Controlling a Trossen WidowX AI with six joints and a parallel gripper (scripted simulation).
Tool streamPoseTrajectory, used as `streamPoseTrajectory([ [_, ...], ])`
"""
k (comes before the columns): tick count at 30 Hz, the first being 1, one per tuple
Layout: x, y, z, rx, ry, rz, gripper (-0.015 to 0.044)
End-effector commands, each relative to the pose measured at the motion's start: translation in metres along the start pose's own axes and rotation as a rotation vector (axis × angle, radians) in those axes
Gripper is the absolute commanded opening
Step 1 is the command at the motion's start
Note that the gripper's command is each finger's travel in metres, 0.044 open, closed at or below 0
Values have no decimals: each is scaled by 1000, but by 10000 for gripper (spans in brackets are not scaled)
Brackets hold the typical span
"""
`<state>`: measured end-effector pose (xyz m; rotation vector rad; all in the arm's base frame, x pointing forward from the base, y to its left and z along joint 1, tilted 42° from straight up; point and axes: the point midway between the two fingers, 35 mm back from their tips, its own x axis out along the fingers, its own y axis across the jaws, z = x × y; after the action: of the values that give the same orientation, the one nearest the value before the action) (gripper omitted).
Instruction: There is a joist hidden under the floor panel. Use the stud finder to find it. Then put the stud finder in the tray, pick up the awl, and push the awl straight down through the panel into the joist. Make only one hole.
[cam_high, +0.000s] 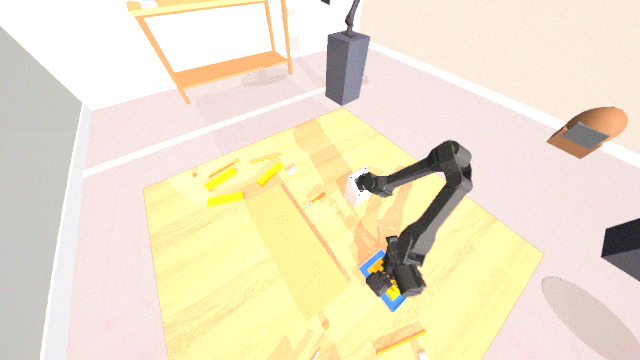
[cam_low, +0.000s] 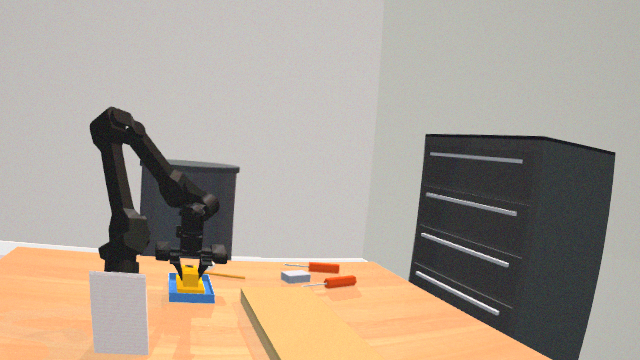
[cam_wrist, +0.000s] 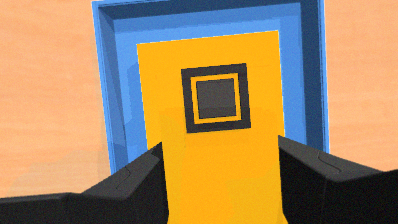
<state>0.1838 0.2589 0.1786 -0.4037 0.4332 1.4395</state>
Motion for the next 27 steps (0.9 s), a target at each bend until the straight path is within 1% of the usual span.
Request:
streamPoseTrajectory([
  [1, 0, 0, 0, 0, 0, 0, 26],
  [12, 0, 0, 0, 0, 0, 0, 315],
  [15, -13, -3, 4, -2, 6, 0, 394],
  [17, -31, -6, 9, -4, 11, 1, 440],
  [21, -82, -2, 23, -2, 9, 0, 440],
  [22, -89, 0, 25, -1, 7, 0, 440],
  [26, -92, 0, 26, -1, 6, -1, 440],
  [27, -75, -6, 18, 11, 18, -8, 440],
])
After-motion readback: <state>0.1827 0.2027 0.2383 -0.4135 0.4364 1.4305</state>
